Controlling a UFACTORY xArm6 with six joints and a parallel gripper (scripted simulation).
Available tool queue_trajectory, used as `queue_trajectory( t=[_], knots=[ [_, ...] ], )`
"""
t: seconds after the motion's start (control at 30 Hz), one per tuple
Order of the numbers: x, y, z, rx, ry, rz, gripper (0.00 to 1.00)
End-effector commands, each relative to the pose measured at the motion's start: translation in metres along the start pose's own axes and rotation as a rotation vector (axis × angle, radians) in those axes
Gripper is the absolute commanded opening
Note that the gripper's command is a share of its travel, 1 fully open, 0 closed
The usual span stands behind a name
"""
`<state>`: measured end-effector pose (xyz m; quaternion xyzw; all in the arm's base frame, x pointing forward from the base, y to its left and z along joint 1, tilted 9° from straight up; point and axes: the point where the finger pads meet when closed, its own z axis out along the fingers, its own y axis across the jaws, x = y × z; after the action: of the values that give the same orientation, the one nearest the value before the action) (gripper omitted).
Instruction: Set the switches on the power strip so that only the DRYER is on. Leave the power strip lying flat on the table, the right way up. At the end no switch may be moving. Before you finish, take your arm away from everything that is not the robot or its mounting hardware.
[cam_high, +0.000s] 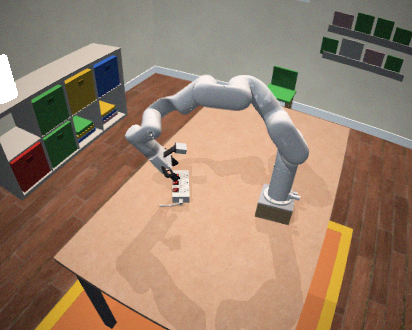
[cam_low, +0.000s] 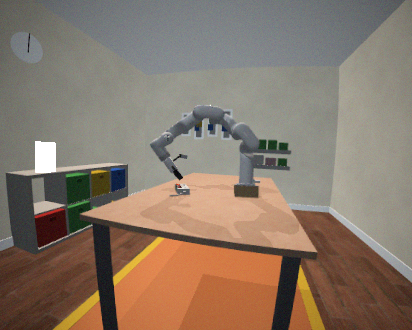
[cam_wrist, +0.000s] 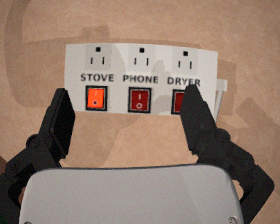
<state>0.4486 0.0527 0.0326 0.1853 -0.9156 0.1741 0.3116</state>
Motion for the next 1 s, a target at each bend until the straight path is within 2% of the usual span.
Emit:
queue_trajectory(
  t=[0.0, 0.33, 0.4, 0.47, 0.5, 0.53, 0.57, 0.6, 0.67, 0.7, 0.73, 0.77, 0.83, 0.9, 0.97],
  knots=[
    [0.0, 0.0, -0.002, 0.0, -0.004, 0.001, 1.0],
    [0.0, 0.0, -0.003, -0.001, -0.016, 0.012, 1.0],
    [0.002, 0.001, -0.011, -0.012, -0.08, 0.069, 1.0],
    [0.006, 0.003, -0.025, -0.042, -0.2, 0.179, 1.0],
    [0.006, 0.003, -0.025, -0.042, -0.2, 0.179, 1.0],
    [0.01, 0.005, -0.033, -0.067, -0.273, 0.247, 1.0],
    [0.01, 0.005, -0.033, -0.067, -0.273, 0.247, 1.0],
    [0.015, 0.007, -0.041, -0.098, -0.347, 0.318, 1.0],
    [0.015, 0.007, -0.041, -0.098, -0.347, 0.318, 1.0],
    [0.02, 0.009, -0.049, -0.132, -0.417, 0.386, 1.0],
    [0.02, 0.009, -0.049, -0.132, -0.417, 0.386, 1.0],
    [0.026, 0.011, -0.056, -0.167, -0.478, 0.447, 1.0],
    [0.026, 0.011, -0.056, -0.167, -0.478, 0.447, 1.0],
    [0.034, 0.014, -0.065, -0.222, -0.563, 0.533, 1.0],
    [0.037, 0.014, -0.067, -0.238, -0.584, 0.555, 1.0]
  ],
)
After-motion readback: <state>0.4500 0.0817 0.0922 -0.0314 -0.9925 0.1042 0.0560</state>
